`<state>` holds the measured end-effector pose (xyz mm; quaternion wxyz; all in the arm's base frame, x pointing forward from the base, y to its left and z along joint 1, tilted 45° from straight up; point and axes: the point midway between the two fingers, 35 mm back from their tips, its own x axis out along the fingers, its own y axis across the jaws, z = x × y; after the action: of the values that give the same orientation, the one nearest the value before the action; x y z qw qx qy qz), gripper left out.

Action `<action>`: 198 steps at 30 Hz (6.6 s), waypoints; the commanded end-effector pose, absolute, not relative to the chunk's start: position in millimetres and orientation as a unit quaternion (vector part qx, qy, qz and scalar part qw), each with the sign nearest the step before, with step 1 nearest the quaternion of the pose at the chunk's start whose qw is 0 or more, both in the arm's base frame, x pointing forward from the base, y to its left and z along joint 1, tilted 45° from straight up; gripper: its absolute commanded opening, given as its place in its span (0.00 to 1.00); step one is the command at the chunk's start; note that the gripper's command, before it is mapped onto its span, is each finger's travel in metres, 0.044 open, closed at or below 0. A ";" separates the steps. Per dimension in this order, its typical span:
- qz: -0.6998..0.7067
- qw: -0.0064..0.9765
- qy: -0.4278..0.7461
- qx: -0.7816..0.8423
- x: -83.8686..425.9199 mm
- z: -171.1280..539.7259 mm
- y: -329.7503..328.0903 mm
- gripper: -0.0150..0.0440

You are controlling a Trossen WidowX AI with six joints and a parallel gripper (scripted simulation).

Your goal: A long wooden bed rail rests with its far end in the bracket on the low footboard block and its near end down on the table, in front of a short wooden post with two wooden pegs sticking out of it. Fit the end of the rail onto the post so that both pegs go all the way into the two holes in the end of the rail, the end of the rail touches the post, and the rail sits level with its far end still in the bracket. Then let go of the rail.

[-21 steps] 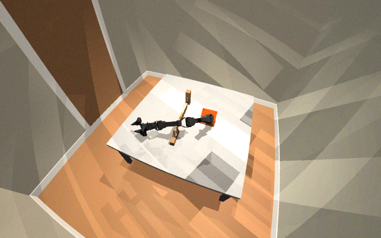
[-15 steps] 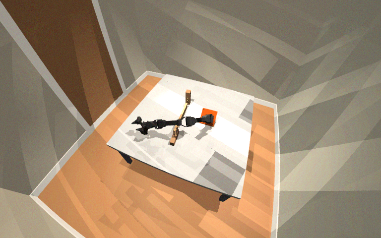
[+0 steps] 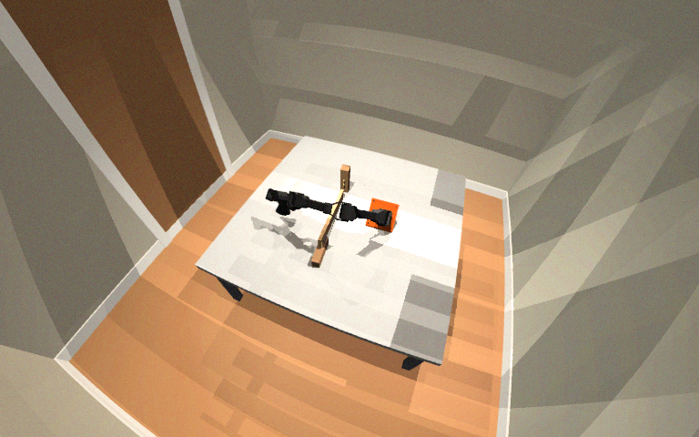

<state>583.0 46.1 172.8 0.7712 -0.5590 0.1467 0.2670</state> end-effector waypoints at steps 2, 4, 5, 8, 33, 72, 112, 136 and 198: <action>0.349 0.716 0.226 -0.561 544.6 106.5 -5.3 1.00; 0.385 0.695 0.250 -0.553 523.8 84.4 -23.4 1.00; 0.403 0.686 0.261 -0.547 512.6 74.4 -31.6 1.00; 0.458 0.661 0.285 -0.522 476.7 48.5 -52.8 1.00; 0.652 0.649 0.249 -0.303 297.0 7.9 -86.6 1.00; 0.653 0.649 0.247 -0.303 298.6 -36.3 -42.7 1.00; 0.653 0.649 0.247 -0.303 298.3 -36.0 -43.0 0.25; 0.653 0.649 0.247 -0.304 301.1 -27.2 -51.3 0.25; 0.652 0.649 0.247 -0.304 301.8 -5.0 -73.1 0.25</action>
<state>298.5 -66.7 -10.6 0.6443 -0.2972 0.2481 0.6596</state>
